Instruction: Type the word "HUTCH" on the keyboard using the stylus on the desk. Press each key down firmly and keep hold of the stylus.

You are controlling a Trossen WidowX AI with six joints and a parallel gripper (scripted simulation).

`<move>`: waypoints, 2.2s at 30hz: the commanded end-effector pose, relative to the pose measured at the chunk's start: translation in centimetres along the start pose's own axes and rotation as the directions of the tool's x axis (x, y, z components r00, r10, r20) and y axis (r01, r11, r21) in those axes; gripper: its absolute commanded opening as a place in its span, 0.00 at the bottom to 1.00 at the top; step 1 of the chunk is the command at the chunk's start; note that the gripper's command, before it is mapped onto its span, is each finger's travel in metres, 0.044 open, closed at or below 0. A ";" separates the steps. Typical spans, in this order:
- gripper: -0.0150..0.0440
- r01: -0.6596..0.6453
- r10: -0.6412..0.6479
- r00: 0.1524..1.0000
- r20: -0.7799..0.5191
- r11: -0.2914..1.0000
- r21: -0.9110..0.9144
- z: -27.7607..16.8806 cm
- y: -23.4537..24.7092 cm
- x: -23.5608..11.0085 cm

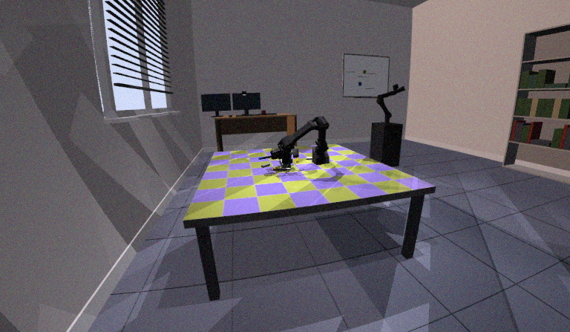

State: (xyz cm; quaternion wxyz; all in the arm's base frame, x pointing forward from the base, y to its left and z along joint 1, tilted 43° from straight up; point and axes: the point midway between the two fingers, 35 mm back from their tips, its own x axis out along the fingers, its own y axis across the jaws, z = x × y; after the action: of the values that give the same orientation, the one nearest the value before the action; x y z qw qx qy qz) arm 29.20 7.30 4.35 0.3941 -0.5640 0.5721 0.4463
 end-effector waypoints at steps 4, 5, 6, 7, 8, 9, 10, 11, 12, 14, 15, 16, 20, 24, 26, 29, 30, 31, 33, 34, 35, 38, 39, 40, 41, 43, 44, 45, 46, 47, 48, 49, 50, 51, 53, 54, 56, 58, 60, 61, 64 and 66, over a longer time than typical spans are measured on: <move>0.39 -0.001 0.001 1.000 0.005 1.000 0.004 0.3 0.0 0.1; 0.39 -0.001 0.001 1.000 0.005 1.000 0.004 0.3 0.0 0.2; 0.39 -0.001 0.001 1.000 0.005 1.000 0.004 0.4 0.0 0.2; 0.39 -0.001 0.001 1.000 0.006 1.000 0.004 0.4 0.0 0.2; 0.39 -0.001 0.001 1.000 0.006 1.000 0.004 0.5 0.0 0.2; 0.39 -0.001 0.001 1.000 0.006 1.000 0.004 0.5 0.0 0.3; 0.39 -0.001 0.001 1.000 0.006 1.000 0.004 0.6 0.0 0.3; 0.39 -0.001 0.001 1.000 0.006 1.000 0.004 0.6 0.0 0.3; 0.39 -0.001 0.001 1.000 0.006 1.000 0.004 0.6 0.0 0.3; 0.39 -0.001 0.001 1.000 0.006 1.000 0.004 0.7 0.0 0.4; 0.39 -0.001 0.001 1.000 0.006 1.000 0.004 0.7 0.0 0.4; 0.39 -0.001 0.001 1.000 0.006 1.000 0.004 0.8 0.0 0.4; 0.39 -0.001 0.001 1.000 0.006 1.000 0.004 0.9 0.0 0.5; 0.39 -0.001 0.001 1.000 0.006 1.000 0.004 0.8 0.0 0.4; 0.39 -0.001 0.001 1.000 0.006 1.000 0.004 0.8 0.0 0.4; 0.39 -0.001 0.001 1.000 0.006 1.000 0.004 0.8 0.0 0.4; 0.39 -0.001 0.001 1.000 0.006 1.000 0.004 0.8 0.0 0.4; 0.39 -0.001 0.001 1.000 0.006 1.000 0.004 0.7 0.0 0.4; 0.39 0.000 0.000 1.000 0.006 1.000 0.004 0.2 0.0 0.1; 0.39 0.000 0.000 1.000 0.005 1.000 0.004 -0.2 0.0 -0.2; 0.39 0.000 0.000 1.000 0.005 1.000 0.004 -0.7 -0.1 -0.4; 0.39 0.000 0.000 1.000 0.004 1.000 0.004 -2.1 0.0 -1.2; 0.39 0.000 0.000 1.000 0.004 1.000 0.004 -2.3 0.0 -1.4; 0.39 0.000 0.000 1.000 0.004 1.000 0.004 -2.4 0.0 -1.4; 0.39 0.000 0.000 1.000 0.004 1.000 0.004 -2.4 0.0 -1.4; 0.40 -0.001 0.001 1.000 0.010 1.000 0.017 -2.3 -0.1 -1.3; 0.39 -0.012 0.012 1.000 0.009 1.000 0.024 -2.4 -0.1 -1.2; 0.37 -0.031 0.031 0.999 0.009 0.999 0.034 -2.6 -0.1 -1.0; 0.36 -0.055 0.055 0.998 0.009 0.997 0.048 -2.9 -0.1 -0.7; 0.35 -0.078 0.078 0.997 0.009 0.995 0.061 -3.1 -0.1 -0.5; 0.34 -0.102 0.102 0.995 0.009 0.992 0.074 -3.4 -0.1 -0.3; 0.33 -0.125 0.125 0.992 0.011 0.988 0.088 -3.6 -0.1 0.0; 0.32 -0.149 0.148 0.989 0.012 0.984 0.101 -3.9 -0.1 0.2; 0.31 -0.172 0.172 0.985 0.014 0.978 0.114 -4.1 -0.1 0.4; 0.28 -0.218 0.218 0.976 0.018 0.966 0.140 -4.7 0.0 0.9; 0.27 -0.241 0.241 0.970 0.021 0.958 0.154 -4.9 0.0 1.1; 0.25 -0.287 0.286 0.958 0.029 0.941 0.179 -5.4 0.0 1.6; 0.25 -0.331 0.331 0.943 0.037 0.921 0.205 -5.9 0.1 2.0; 0.25 -0.375 0.375 0.926 0.047 0.898 0.229 -6.4 0.2 2.4; 0.25 -0.397 0.396 0.917 0.053 0.886 0.241 -6.7 0.3 2.6; 0.25 -0.428 0.427 0.902 0.062 0.866 0.258 -7.0 0.4 3.0; 0.25 -0.428 0.427 0.902 0.062 0.866 0.258 -7.0 0.4 3.0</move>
State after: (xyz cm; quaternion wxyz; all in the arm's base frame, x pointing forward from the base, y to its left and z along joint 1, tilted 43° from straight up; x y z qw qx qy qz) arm 29.07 -0.42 3.57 0.3583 -0.3720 0.7336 0.4417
